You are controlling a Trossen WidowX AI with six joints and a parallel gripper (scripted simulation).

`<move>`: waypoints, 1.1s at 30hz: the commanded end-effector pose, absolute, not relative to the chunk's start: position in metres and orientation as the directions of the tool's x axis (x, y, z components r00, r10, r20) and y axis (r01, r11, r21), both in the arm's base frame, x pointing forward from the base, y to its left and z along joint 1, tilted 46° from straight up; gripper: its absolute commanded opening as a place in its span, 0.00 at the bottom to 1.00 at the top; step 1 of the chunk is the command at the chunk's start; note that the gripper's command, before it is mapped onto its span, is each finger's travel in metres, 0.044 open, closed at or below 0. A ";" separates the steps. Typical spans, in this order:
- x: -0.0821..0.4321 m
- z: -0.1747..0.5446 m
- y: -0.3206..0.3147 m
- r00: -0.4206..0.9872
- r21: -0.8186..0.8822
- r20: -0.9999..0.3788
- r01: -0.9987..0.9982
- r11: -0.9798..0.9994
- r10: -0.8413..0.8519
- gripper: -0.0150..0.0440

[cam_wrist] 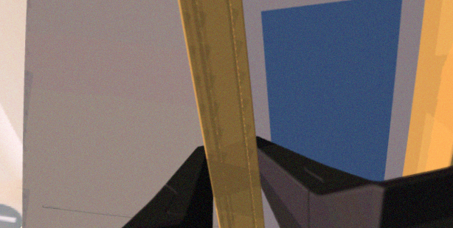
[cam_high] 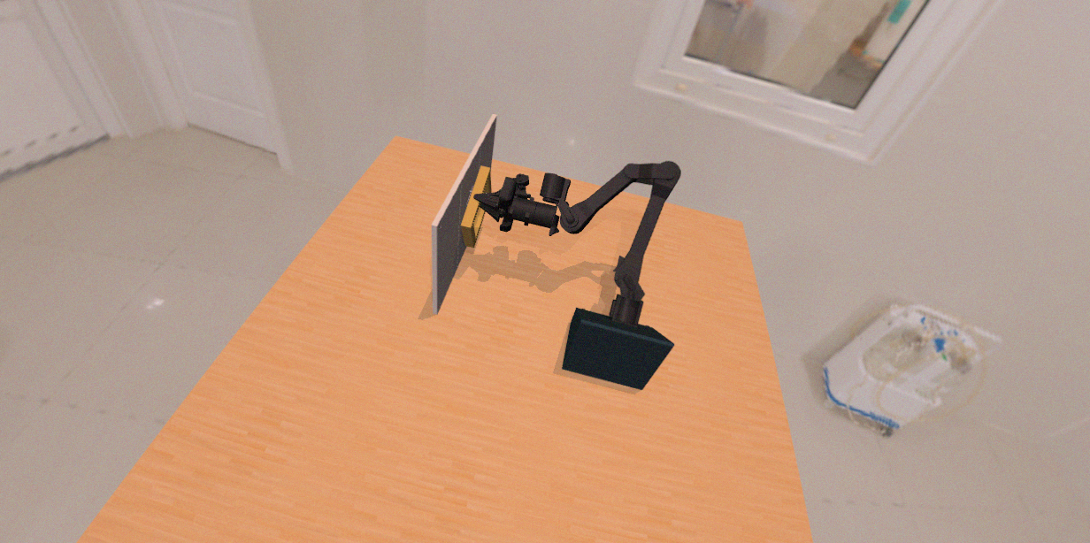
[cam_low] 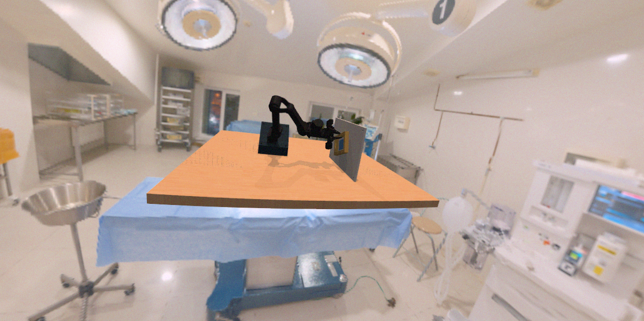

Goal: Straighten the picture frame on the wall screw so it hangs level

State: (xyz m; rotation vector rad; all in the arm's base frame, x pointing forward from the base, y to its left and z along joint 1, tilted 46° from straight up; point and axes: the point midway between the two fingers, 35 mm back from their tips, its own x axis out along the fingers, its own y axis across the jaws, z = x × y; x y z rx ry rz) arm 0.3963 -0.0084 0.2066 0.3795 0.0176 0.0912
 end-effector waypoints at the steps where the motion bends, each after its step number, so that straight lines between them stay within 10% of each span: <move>1: 0.396 0.207 -0.009 0.996 0.373 0.000 -0.085 0.924 0.091 0.25; 33: 0.396 0.208 -0.007 0.996 0.525 -0.001 -0.079 0.847 0.093 0.25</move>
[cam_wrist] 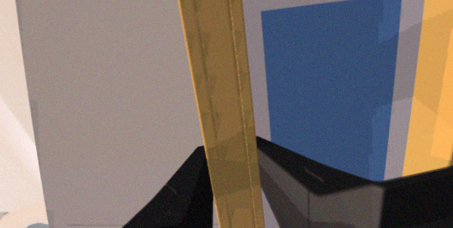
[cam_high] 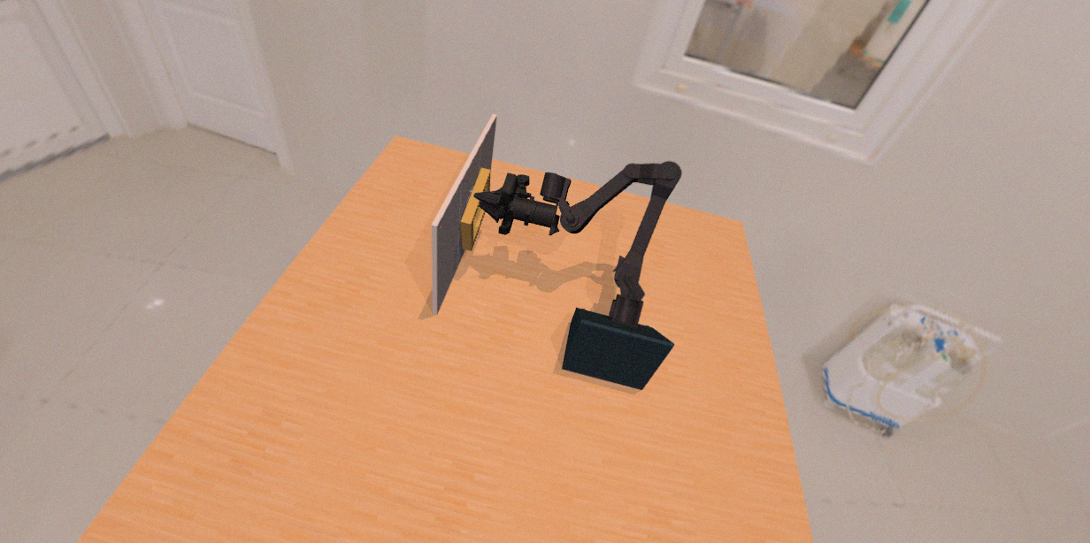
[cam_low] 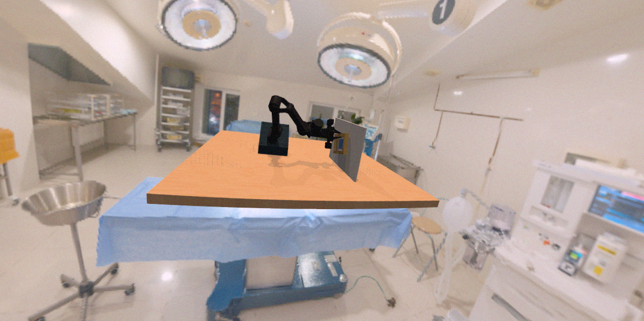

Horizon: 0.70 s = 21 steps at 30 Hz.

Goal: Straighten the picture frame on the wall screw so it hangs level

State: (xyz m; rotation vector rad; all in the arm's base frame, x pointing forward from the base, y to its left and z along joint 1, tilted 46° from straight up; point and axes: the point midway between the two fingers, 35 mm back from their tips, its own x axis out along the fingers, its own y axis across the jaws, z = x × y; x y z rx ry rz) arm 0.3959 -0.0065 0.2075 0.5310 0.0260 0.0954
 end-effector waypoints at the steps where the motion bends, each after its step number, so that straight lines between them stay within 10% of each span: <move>1: 0.396 0.208 -0.007 0.996 0.529 -0.001 -0.078 0.845 0.093 0.25; 21: 0.396 0.209 -0.006 0.996 0.611 -0.002 -0.073 0.788 0.094 0.25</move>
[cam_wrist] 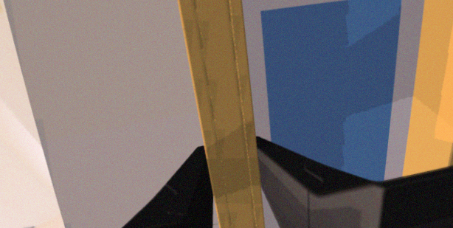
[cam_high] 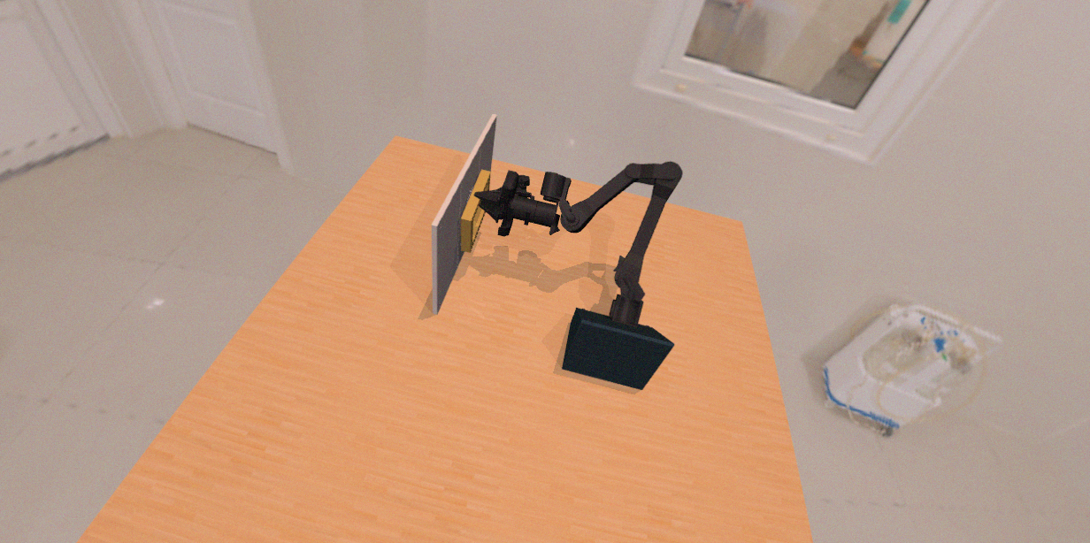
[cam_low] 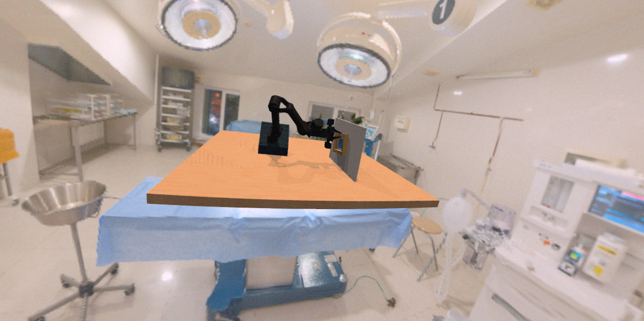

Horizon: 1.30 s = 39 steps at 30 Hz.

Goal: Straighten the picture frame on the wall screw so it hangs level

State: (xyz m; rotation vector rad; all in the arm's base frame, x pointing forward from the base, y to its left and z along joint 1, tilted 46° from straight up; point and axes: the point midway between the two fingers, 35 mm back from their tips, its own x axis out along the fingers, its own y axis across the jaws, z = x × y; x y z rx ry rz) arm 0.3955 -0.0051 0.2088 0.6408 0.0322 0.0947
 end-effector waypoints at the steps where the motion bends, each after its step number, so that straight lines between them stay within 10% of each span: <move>1: 0.396 0.209 -0.006 0.996 0.615 -0.002 -0.073 0.785 0.094 0.25; 26: 0.395 0.211 -0.004 0.996 0.712 -0.002 -0.065 0.699 0.095 0.25; 36: 0.395 0.211 -0.004 0.995 0.701 -0.001 -0.070 0.710 0.099 0.69; 39: 0.395 0.211 -0.004 0.995 0.701 -0.001 -0.070 0.710 0.099 0.69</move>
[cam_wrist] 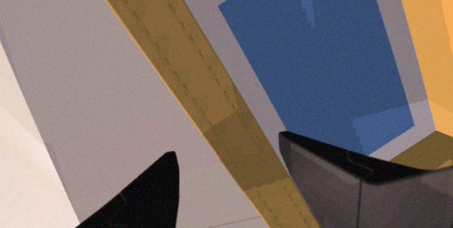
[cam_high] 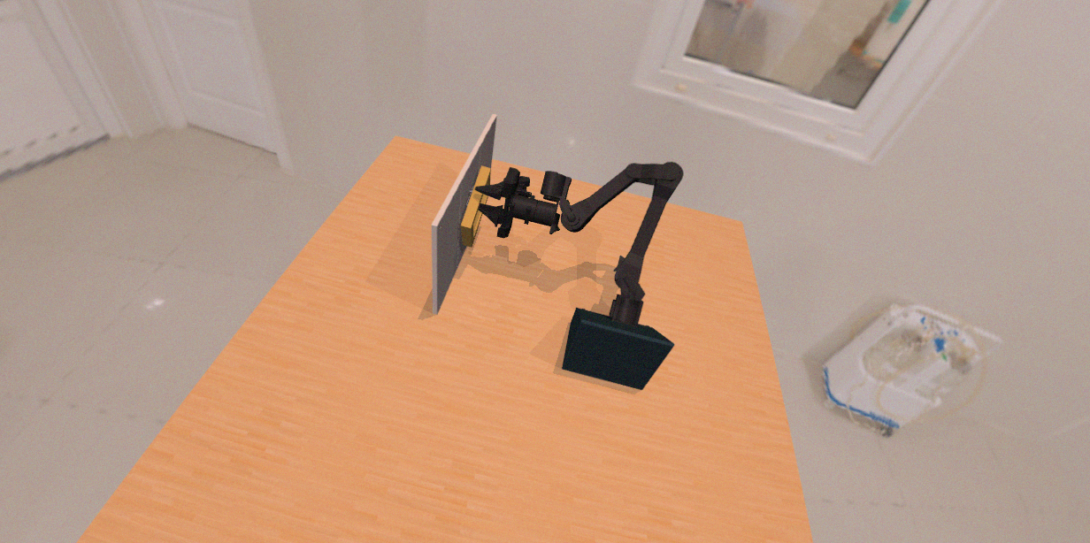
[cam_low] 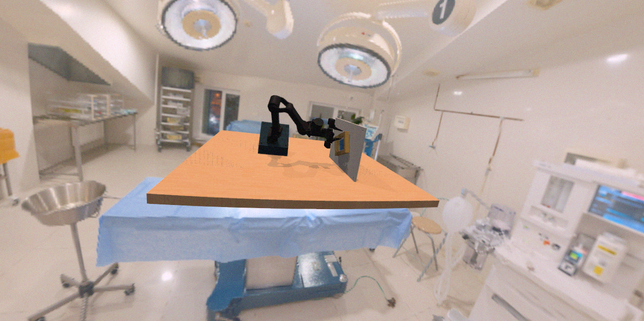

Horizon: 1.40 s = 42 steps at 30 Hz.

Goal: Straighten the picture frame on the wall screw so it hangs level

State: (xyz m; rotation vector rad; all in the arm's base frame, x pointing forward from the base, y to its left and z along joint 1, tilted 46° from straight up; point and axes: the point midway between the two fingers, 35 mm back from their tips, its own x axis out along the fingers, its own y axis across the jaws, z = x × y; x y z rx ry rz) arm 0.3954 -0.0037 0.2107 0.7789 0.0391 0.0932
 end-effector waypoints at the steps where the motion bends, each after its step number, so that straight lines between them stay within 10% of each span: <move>1: 0.394 0.211 -0.004 0.995 0.696 -0.001 -0.070 0.714 0.099 0.69; 13: 0.299 0.205 -0.021 0.995 0.373 -0.001 -0.091 0.924 0.098 0.69; 42: 0.208 0.224 0.007 0.995 0.370 -0.006 -0.089 0.925 0.098 0.69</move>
